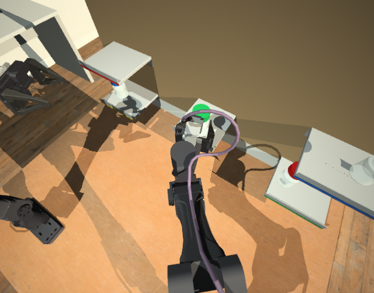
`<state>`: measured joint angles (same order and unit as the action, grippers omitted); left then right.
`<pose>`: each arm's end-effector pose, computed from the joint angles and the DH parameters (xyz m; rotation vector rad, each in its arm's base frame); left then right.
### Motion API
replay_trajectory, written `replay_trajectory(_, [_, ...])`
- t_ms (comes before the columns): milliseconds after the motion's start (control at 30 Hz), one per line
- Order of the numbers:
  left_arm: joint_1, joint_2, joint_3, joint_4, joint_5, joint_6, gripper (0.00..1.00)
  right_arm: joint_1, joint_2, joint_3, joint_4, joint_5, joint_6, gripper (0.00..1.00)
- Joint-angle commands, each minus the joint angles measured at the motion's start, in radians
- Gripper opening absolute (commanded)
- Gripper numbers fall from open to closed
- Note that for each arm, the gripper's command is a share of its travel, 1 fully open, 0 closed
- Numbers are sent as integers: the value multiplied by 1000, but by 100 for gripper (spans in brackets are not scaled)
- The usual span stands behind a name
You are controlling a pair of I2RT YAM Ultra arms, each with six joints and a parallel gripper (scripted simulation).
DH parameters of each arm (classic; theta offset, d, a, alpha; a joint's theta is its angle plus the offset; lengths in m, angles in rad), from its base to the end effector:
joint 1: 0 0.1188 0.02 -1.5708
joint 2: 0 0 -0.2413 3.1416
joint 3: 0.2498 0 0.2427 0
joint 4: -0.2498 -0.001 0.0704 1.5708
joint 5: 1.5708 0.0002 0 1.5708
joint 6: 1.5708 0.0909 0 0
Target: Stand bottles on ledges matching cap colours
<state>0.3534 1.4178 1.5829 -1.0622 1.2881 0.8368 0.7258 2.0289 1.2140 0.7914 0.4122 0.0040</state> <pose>0.2784 0.0107 0.3802 0.8888 1.6314 -0.7644 0.3865 0.2956 0.2014 -0.2536 1.5772 0.2399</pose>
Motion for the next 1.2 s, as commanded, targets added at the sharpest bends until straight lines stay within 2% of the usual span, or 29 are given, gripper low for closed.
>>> replay_trajectory(0, [5, -1, 22, -23, 27, 10, 89, -2, -9, 31, 6, -2, -4, 68])
replay_trajectory(67, [5, -1, 22, -23, 27, 10, 89, -2, -9, 31, 6, -2, -4, 68])
replay_trajectory(100, [5, -1, 22, -23, 27, 10, 89, -2, -9, 31, 6, -2, -4, 64])
replay_trajectory(533, [5, -1, 22, -23, 27, 10, 89, -1, -25, 21, 13, -9, -4, 51])
replay_trajectory(667, [5, -1, 22, -23, 27, 10, 89, -1, -25, 21, 13, -9, -4, 6])
replay_trajectory(800, [5, -1, 22, -23, 27, 10, 89, -1, -42, 41, -28, -9, -5, 51])
replay_trajectory(933, [5, -1, 22, -23, 27, 10, 89, -2, -107, 87, -131, -9, -8, 52])
replay_trajectory(1000, [5, -1, 22, -23, 27, 10, 89, -2, -107, 87, -131, -9, -8, 52])
replay_trajectory(1167, [5, -1, 22, -23, 27, 10, 89, -2, -161, 169, -269, -5, -7, 52])
